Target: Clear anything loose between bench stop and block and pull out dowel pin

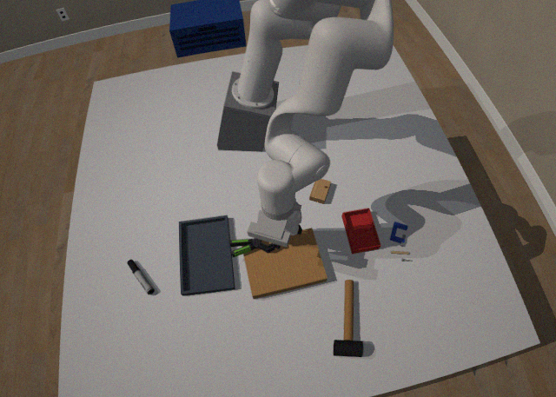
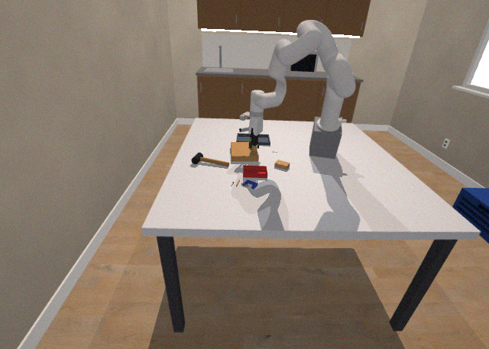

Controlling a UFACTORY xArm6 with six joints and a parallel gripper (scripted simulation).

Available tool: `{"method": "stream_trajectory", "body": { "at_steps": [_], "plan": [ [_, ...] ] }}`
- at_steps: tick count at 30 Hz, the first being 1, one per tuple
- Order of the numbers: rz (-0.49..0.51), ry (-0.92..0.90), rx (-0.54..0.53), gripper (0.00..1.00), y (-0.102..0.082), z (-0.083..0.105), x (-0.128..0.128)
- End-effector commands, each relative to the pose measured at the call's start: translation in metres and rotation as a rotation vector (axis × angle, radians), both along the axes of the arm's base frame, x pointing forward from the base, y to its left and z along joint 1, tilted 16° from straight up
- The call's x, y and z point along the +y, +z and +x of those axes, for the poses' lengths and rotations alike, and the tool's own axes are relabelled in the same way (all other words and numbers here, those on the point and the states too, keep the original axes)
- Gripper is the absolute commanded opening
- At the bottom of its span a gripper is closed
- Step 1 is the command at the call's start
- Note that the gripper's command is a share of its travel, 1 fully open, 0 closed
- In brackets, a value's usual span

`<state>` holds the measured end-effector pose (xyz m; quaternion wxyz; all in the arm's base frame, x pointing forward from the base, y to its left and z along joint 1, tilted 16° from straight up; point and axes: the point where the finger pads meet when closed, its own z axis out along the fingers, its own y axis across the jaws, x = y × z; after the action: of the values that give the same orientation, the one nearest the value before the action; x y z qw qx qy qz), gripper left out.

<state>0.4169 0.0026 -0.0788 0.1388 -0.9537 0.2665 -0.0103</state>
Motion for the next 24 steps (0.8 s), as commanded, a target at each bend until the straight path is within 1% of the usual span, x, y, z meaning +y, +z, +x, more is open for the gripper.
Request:
{"method": "stream_trajectory", "body": {
  "at_steps": [1,8,24],
  "plan": [
    [0.003,-0.080,0.026,0.00,0.0015,0.0018,-0.0004],
    [0.010,-0.146,0.043,0.00,0.0019,0.0018,-0.0005],
    [-0.011,0.066,-0.013,0.00,0.0023,0.0017,-0.0006]
  ]
}}
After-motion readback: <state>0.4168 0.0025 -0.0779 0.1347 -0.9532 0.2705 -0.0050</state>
